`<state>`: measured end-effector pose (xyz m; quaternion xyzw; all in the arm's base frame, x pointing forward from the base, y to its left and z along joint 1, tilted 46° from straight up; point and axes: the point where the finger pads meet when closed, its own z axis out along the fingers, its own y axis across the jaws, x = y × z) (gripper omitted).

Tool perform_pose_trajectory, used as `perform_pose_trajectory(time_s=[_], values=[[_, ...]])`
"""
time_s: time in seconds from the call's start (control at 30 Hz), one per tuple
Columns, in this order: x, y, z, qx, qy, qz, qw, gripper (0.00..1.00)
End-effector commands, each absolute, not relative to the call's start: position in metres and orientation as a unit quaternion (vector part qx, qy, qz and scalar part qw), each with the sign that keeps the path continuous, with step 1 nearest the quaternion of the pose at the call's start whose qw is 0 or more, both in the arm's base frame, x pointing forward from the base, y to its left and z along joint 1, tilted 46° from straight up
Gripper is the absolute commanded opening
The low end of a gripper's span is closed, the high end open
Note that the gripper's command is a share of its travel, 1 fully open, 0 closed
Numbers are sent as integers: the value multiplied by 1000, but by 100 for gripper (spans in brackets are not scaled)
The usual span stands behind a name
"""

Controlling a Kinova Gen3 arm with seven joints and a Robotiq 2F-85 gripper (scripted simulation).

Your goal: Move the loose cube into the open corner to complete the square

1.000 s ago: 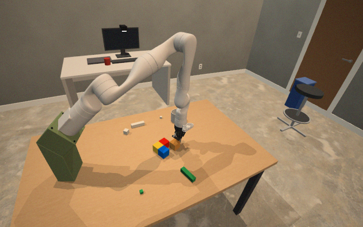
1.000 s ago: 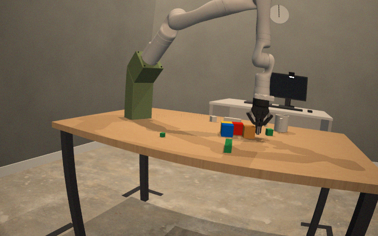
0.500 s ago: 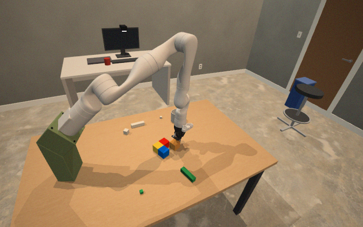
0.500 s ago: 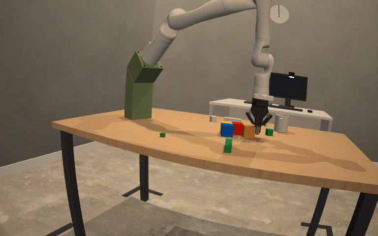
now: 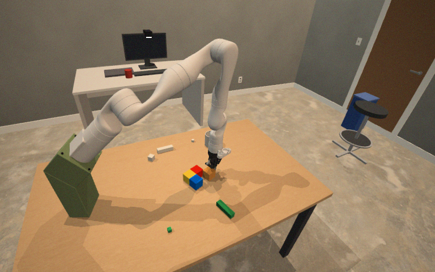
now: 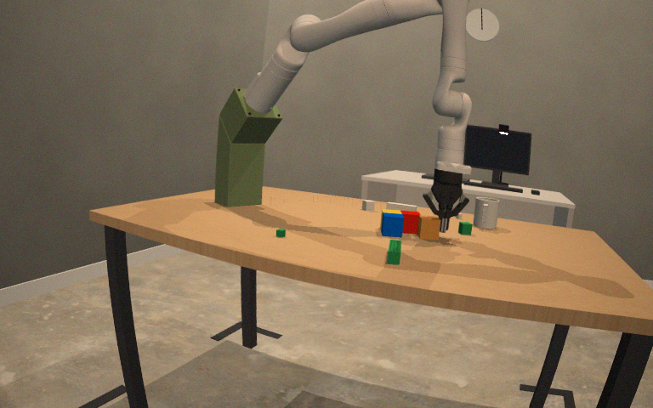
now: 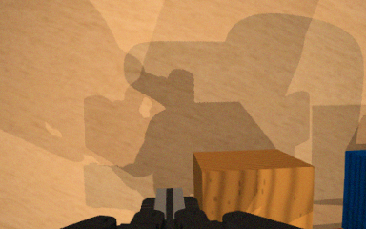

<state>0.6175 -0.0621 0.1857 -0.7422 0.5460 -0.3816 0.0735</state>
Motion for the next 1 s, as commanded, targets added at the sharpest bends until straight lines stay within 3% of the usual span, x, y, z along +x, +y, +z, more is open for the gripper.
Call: perform_pose_trajectory(time_s=[0.0,0.97], values=[[616,-64,186,-741,547,-382,74,10],[606,-69,179,-741,547,-382,74,10]])
